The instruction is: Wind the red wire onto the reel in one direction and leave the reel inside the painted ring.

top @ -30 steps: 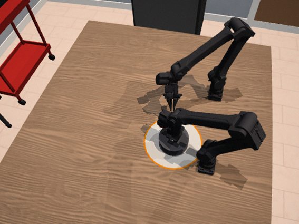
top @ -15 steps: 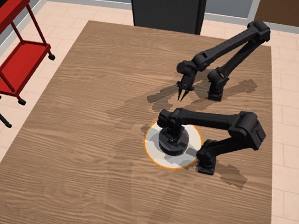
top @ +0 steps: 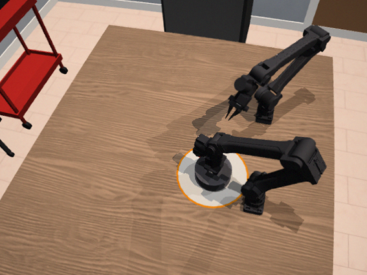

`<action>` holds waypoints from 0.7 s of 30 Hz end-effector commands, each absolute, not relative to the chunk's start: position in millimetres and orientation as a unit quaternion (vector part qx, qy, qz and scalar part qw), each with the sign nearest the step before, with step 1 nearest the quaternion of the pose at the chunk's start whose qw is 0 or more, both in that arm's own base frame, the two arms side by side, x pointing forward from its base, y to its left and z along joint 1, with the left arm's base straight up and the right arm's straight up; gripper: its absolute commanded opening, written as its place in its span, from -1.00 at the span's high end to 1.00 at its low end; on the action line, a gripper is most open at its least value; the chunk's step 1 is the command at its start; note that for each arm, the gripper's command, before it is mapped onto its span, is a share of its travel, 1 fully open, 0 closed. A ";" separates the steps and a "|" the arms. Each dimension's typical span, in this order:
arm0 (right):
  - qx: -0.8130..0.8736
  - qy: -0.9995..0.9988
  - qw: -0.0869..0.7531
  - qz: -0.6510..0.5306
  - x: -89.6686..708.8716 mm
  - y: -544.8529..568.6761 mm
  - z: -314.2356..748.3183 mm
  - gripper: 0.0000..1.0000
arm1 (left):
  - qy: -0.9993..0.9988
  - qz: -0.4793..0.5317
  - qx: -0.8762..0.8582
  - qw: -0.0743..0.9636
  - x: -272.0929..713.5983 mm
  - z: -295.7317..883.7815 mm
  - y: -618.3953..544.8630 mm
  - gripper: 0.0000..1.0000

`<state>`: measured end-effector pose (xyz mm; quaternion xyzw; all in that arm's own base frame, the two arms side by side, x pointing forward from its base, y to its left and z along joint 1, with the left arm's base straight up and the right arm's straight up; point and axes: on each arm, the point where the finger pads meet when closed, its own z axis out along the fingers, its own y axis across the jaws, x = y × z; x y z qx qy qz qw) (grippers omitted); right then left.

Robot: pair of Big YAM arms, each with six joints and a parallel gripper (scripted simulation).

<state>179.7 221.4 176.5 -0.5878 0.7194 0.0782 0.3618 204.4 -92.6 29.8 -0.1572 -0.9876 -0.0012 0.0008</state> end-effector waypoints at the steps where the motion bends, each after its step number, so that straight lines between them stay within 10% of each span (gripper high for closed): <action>1: -0.573 0.725 0.372 0.085 181.7 227.9 198.5 0.70 | -0.987 0.000 -0.158 0.000 210.1 33.3 -93.3 1.00; 21: -0.571 0.726 0.375 0.078 199.3 236.3 212.5 0.70 | -0.987 0.000 -0.158 0.000 210.1 33.3 -93.3 1.00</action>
